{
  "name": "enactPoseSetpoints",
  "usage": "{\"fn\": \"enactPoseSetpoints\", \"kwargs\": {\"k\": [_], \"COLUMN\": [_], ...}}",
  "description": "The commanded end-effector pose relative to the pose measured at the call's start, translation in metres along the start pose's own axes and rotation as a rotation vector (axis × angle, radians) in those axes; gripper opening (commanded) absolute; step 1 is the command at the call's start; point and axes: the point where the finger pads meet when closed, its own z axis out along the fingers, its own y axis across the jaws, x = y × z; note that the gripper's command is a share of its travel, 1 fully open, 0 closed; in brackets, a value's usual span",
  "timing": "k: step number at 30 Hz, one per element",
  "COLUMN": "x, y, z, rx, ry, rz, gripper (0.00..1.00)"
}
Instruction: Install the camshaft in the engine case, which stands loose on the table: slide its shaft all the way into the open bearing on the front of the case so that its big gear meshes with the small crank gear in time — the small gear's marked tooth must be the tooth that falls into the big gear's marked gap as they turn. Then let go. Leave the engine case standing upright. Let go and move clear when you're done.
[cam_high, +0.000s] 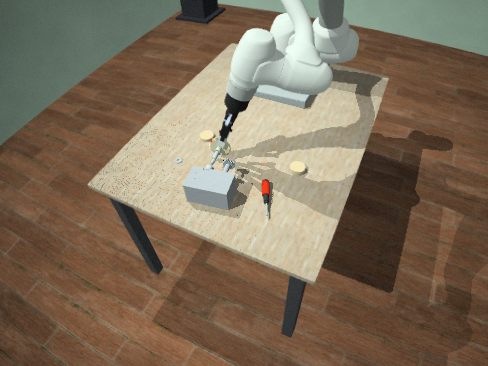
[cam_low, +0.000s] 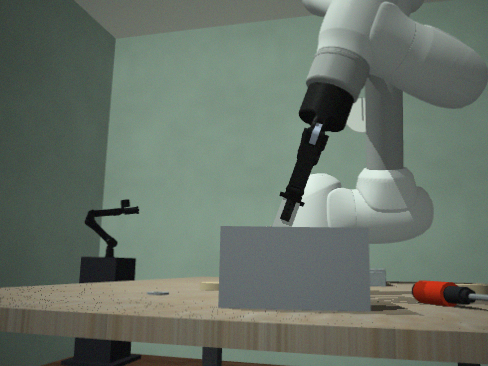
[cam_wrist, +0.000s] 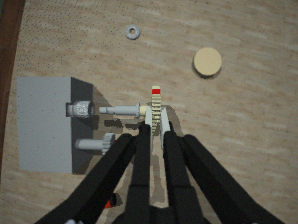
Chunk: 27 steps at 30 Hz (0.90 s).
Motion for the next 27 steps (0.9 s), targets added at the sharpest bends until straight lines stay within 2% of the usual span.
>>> {"fn": "enactPoseSetpoints", "kwargs": {"k": [1,27], "x": [0.0000,0.0001], "y": [-0.0003,-0.0101], "z": [-0.0001,-0.0001], "rx": [0.000,0.000], "ry": [0.000,0.000], "rz": [0.000,0.000], "gripper": [0.05,0.05]}}
